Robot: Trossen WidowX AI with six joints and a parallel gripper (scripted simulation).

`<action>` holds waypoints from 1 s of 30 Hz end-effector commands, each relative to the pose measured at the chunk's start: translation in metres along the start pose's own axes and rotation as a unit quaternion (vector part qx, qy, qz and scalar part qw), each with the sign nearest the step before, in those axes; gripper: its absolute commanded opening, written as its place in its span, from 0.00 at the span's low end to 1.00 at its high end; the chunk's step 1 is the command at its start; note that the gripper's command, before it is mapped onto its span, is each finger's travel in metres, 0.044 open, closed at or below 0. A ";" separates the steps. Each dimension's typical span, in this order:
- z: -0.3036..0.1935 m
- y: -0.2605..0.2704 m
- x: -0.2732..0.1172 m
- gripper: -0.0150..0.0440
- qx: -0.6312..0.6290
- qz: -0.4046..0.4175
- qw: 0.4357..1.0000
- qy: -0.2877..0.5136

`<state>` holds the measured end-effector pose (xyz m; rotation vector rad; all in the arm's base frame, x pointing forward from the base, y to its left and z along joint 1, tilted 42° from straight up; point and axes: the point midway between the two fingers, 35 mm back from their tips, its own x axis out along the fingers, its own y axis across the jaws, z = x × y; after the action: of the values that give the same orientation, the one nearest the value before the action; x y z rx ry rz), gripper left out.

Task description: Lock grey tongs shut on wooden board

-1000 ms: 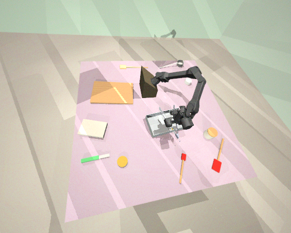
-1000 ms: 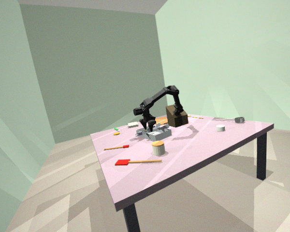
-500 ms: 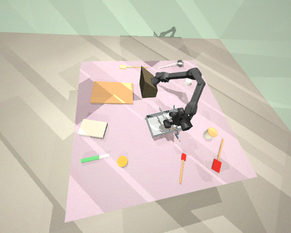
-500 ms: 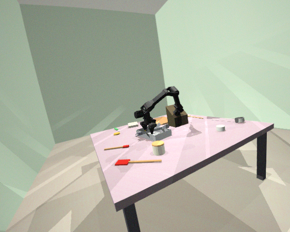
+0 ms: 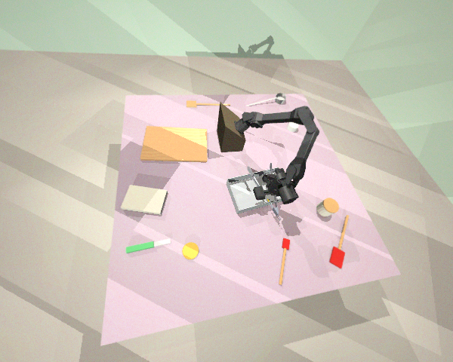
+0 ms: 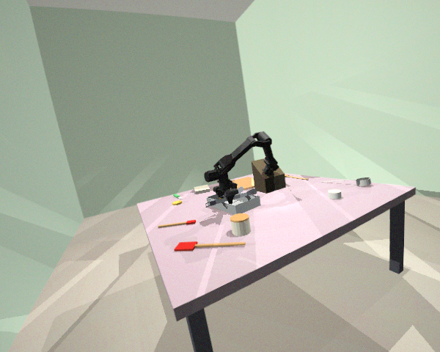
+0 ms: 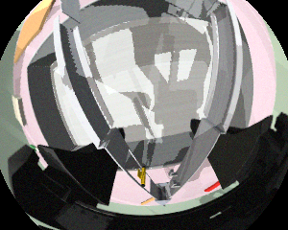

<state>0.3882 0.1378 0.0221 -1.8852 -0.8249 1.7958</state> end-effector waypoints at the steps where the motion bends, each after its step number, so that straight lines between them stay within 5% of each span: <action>1: 0.000 0.000 0.000 0.77 -0.001 0.000 1.000 0.000; 30: 0.000 0.000 0.000 0.44 -0.001 0.000 1.000 0.000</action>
<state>0.3883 0.1378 0.0222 -1.8849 -0.8254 1.7951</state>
